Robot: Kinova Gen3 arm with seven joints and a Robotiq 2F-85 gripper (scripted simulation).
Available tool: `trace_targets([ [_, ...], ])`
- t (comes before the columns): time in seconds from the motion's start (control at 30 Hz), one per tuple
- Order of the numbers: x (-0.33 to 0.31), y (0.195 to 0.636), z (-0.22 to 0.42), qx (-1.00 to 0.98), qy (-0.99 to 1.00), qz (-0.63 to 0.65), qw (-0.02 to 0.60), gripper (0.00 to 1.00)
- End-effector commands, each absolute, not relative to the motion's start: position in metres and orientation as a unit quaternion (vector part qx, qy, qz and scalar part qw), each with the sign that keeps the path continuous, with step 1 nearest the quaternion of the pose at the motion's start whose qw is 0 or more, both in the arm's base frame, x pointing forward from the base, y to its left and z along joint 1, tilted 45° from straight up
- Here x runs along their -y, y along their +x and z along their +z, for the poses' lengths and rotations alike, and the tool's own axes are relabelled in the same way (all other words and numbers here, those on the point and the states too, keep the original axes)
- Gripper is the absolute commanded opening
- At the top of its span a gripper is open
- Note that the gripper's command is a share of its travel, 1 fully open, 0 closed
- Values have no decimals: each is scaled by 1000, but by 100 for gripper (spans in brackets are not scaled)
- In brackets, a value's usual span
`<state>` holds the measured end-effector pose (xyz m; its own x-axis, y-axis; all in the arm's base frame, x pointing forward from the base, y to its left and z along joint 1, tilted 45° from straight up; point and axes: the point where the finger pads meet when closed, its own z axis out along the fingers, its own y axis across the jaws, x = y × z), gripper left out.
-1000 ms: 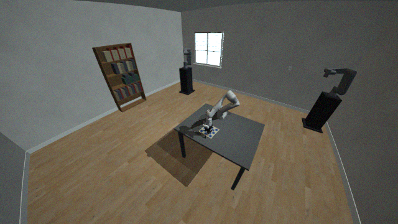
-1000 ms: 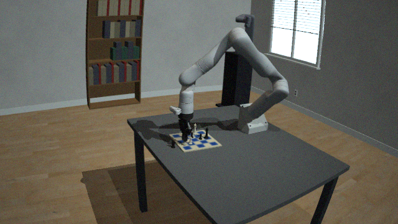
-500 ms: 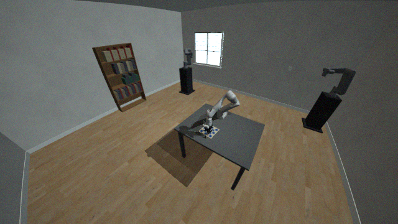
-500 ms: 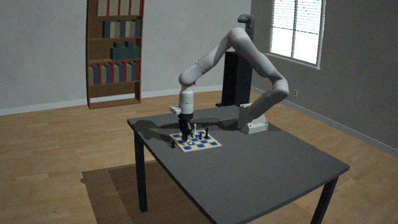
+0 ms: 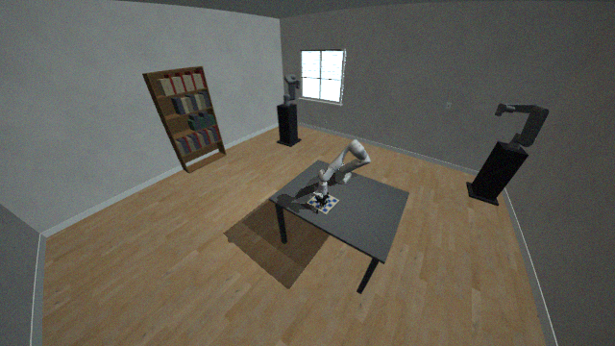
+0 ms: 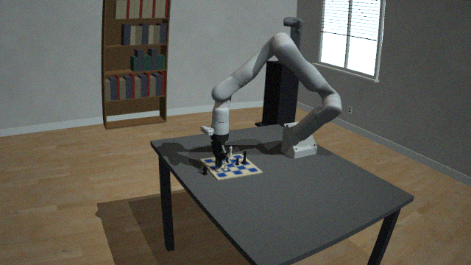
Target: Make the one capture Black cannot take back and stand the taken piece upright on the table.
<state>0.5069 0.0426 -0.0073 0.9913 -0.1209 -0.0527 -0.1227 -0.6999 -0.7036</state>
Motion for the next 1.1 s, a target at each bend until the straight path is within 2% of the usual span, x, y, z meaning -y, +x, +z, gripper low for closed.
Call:
trace_targets([
  [0.0,-42,507,-7,-66,-922,0,381,0],
  [1.07,-44,508,-9,-66,-922,0,381,0],
])
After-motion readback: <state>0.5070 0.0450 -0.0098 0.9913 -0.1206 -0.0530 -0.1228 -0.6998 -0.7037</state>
